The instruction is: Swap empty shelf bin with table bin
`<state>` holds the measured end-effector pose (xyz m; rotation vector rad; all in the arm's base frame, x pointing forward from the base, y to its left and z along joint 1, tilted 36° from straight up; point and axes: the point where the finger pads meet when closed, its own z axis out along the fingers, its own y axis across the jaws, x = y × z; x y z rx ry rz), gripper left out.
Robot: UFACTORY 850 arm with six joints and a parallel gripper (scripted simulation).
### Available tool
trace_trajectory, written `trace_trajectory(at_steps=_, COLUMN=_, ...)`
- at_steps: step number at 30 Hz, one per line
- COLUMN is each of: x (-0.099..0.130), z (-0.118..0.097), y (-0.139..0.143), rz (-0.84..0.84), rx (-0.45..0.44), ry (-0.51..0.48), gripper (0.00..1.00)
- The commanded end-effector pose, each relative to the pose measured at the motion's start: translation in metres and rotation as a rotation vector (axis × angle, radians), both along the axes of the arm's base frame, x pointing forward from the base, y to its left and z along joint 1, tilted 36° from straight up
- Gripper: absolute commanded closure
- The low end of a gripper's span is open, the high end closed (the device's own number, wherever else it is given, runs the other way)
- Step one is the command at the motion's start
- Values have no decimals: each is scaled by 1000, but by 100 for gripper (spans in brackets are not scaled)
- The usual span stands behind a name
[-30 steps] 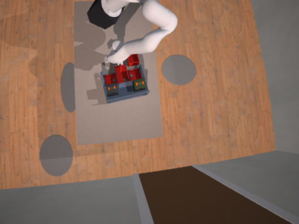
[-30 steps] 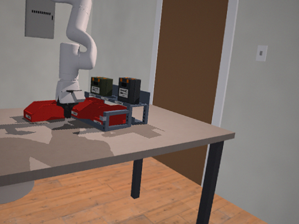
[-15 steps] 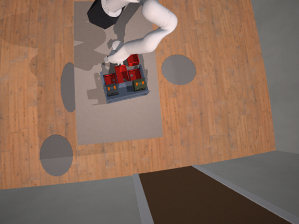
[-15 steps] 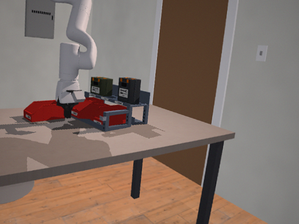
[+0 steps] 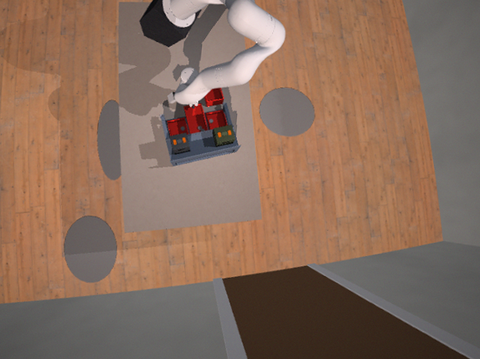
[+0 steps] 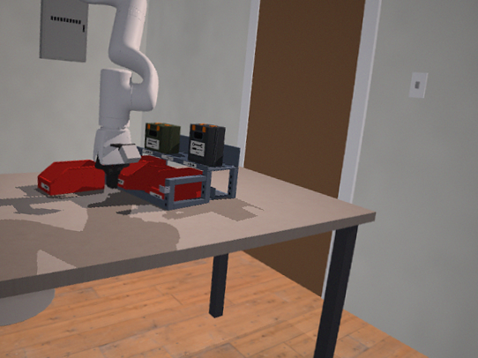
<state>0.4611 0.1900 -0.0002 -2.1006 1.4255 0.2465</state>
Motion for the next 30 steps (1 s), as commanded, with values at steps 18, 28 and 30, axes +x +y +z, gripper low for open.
trace_trajectory(at_steps=18, x=4, z=2, y=1, rz=0, rx=0, ry=0, gripper=100)
trace_trajectory(at_steps=28, x=6, z=2, y=1, rz=0, rx=0, ry=0, gripper=100)
trace_trajectory(at_steps=30, x=7, z=3, y=2, rz=0, rx=0, ry=0, gripper=100)
